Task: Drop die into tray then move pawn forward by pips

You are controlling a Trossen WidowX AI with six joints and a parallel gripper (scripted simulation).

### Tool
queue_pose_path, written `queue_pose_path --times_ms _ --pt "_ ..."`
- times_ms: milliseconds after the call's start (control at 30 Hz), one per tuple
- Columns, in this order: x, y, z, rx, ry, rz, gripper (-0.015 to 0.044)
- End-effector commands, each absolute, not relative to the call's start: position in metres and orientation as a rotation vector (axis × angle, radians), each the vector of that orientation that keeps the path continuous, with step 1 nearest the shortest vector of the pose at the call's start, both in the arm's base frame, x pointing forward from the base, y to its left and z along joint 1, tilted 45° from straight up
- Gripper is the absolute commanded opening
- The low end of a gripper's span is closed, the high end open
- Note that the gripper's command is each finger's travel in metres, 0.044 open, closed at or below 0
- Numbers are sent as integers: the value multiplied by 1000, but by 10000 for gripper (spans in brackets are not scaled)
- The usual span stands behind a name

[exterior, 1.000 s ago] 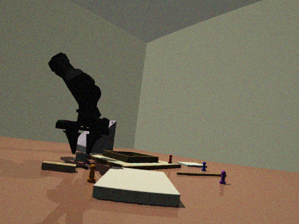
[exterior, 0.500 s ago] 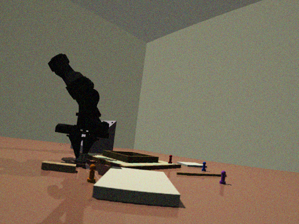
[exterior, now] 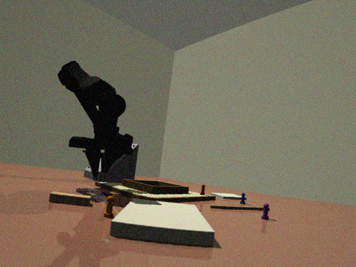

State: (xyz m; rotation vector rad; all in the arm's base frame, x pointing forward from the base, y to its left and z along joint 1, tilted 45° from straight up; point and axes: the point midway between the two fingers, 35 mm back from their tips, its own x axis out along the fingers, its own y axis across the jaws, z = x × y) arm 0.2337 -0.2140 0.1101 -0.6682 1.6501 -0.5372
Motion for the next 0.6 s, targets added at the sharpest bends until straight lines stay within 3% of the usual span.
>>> queue_pose_path --times_ms 0,567 --pt "239 -198 131 -665 1644 -543 0" --pt "242 -153 178 -688 1652 -530 0"
